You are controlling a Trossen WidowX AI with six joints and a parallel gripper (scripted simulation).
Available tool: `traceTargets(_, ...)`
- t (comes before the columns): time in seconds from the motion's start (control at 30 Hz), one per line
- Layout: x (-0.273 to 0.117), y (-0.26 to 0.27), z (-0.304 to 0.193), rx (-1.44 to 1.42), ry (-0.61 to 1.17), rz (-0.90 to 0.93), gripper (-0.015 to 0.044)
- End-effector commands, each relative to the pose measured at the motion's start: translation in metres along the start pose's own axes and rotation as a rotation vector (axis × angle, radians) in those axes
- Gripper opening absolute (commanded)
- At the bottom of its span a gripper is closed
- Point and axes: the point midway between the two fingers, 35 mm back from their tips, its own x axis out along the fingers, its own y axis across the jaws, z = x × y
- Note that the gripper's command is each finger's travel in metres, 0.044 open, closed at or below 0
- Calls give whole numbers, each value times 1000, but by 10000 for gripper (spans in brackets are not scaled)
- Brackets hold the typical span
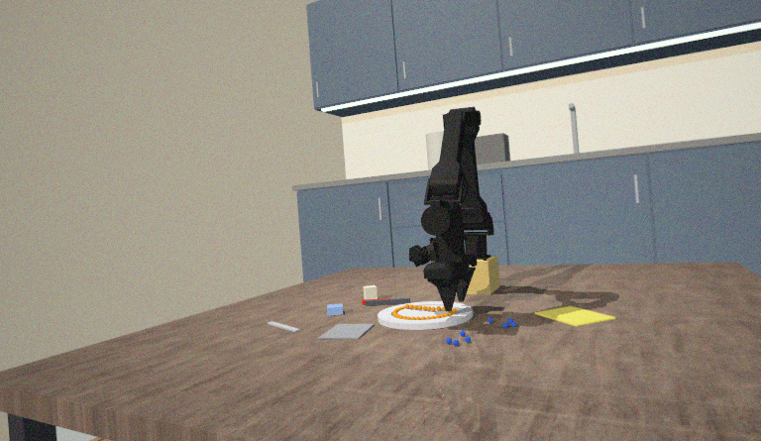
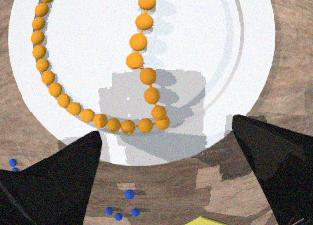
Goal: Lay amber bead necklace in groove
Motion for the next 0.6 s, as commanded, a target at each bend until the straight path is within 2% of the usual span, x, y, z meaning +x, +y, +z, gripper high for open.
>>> traceTargets(0.0, 0, 0, 0, 3, 0, -1, 440)
traceTargets(0.13, 0, 0, 0, 3, 0, -1, 440)
traceTargets(0.23, -2, 1, 5, -127, -1, -1, 361)
traceTargets(0.53, -11, 3, 33, -921, -3, -2, 125)
traceTargets(0.57, -12, 3, 36, -1009, -3, -2, 120)
